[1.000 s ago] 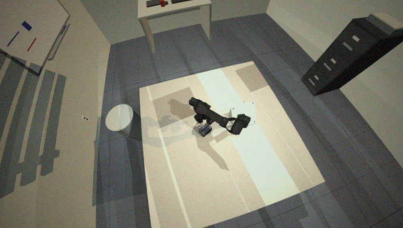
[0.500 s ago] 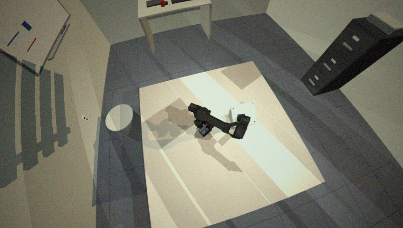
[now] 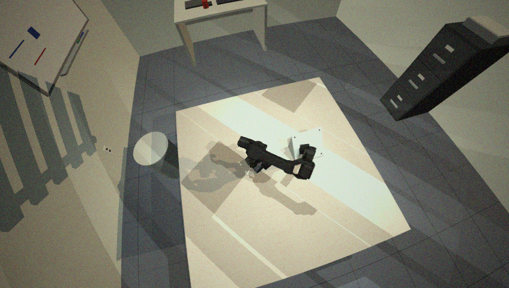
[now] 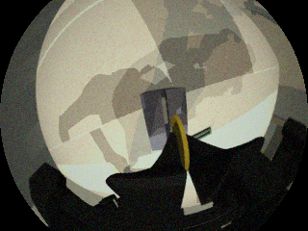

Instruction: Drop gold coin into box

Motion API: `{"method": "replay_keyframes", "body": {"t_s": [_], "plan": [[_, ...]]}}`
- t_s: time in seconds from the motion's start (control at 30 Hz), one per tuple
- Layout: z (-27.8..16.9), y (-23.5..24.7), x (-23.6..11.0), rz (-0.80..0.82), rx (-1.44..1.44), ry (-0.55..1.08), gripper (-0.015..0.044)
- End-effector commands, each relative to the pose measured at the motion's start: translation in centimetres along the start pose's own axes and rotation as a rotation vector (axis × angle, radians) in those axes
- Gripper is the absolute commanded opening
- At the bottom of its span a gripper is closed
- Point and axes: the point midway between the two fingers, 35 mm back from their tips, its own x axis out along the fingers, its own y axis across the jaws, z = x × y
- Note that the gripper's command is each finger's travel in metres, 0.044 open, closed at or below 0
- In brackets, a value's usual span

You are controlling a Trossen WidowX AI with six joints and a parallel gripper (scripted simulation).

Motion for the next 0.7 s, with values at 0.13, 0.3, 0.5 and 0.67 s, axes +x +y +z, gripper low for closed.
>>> {"method": "replay_keyframes", "body": {"t_s": [0.13, 0.3, 0.5, 0.67], "plan": [[-0.1, -0.14, -0.02, 0.0, 0.002, -0.001, 0.0], [0.0, 0.04, -0.04, 0.0, 0.003, -0.001, 0.0], [0.16, 0.29, -0.23, 0.0, 0.007, -0.001, 0.0], [0.33, 0.37, -0.4, 0.0, 0.004, -0.001, 0.0]]}}
